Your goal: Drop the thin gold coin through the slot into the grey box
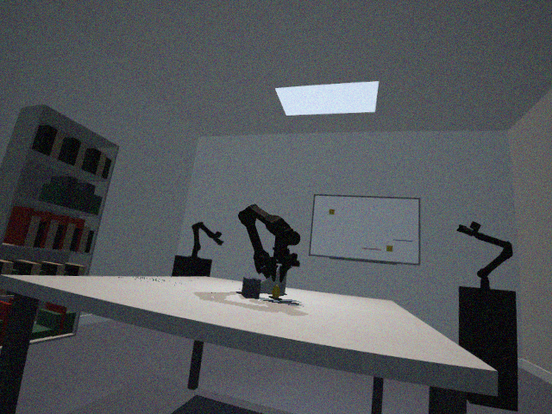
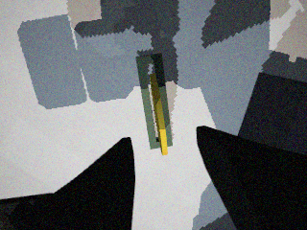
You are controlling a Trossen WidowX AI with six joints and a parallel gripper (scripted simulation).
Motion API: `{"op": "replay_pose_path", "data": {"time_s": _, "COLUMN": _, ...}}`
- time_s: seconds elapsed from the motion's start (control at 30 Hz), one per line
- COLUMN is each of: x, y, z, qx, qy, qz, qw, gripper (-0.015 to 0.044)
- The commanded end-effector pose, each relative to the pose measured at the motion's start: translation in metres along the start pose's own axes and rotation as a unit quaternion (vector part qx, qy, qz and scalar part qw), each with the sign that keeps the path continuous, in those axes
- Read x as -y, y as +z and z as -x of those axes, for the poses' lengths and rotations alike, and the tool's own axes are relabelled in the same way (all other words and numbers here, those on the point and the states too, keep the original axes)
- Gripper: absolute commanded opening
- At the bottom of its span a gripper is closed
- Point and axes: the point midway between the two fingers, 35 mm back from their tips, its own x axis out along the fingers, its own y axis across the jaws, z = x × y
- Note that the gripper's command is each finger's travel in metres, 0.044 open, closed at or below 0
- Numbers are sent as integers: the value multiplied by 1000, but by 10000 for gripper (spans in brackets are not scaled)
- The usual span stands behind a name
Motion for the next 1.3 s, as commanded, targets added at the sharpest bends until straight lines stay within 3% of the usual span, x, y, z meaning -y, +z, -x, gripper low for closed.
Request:
{"op": "replay_pose_path", "data": {"time_s": 0.0, "x": 0, "y": -2, "z": -8, "qx": -4, "qy": -1, "qz": 3, "qw": 1000, "gripper": 161}}
{"op": "replay_pose_path", "data": {"time_s": 1.17, "x": 1, "y": -3, "z": -62, "qx": -5, "qy": -3, "qz": 2, "qw": 1000, "gripper": 161}}
{"op": "replay_pose_path", "data": {"time_s": 1.27, "x": 1, "y": -3, "z": -62, "qx": -5, "qy": -3, "qz": 2, "qw": 1000, "gripper": 82}}
